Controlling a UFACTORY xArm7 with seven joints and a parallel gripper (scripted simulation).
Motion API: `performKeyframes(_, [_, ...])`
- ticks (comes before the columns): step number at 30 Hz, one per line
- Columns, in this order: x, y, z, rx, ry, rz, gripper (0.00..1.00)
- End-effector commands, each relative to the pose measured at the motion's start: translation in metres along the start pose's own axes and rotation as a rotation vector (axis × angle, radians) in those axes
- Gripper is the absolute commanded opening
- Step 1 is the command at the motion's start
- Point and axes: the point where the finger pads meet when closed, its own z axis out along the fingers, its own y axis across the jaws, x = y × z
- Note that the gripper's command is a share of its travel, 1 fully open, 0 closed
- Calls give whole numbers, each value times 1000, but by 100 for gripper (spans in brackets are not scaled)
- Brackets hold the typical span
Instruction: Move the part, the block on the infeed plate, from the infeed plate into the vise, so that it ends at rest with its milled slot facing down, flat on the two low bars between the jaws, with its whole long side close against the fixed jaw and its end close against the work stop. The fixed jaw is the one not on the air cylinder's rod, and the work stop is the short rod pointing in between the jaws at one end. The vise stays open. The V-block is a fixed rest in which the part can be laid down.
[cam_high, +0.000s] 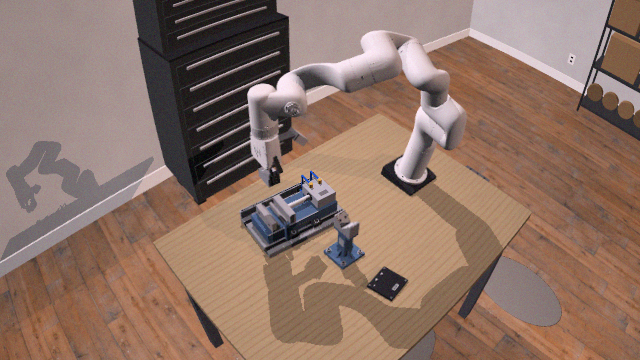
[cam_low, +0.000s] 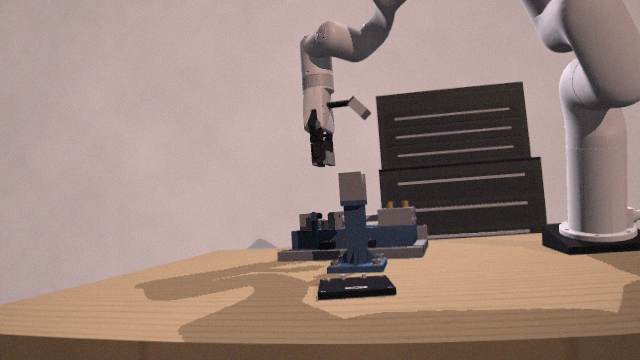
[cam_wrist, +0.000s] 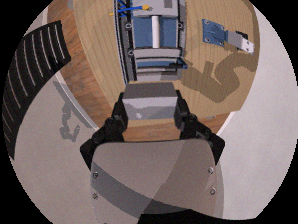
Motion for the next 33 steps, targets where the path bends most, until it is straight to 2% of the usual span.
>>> performKeyframes(1, [-1,-1,3,1,-5,0,0])
performKeyframes(29, [-2,-1,53,1,-5,0,0])
performKeyframes(33, [-2,-1,56,1,-5,0,0])
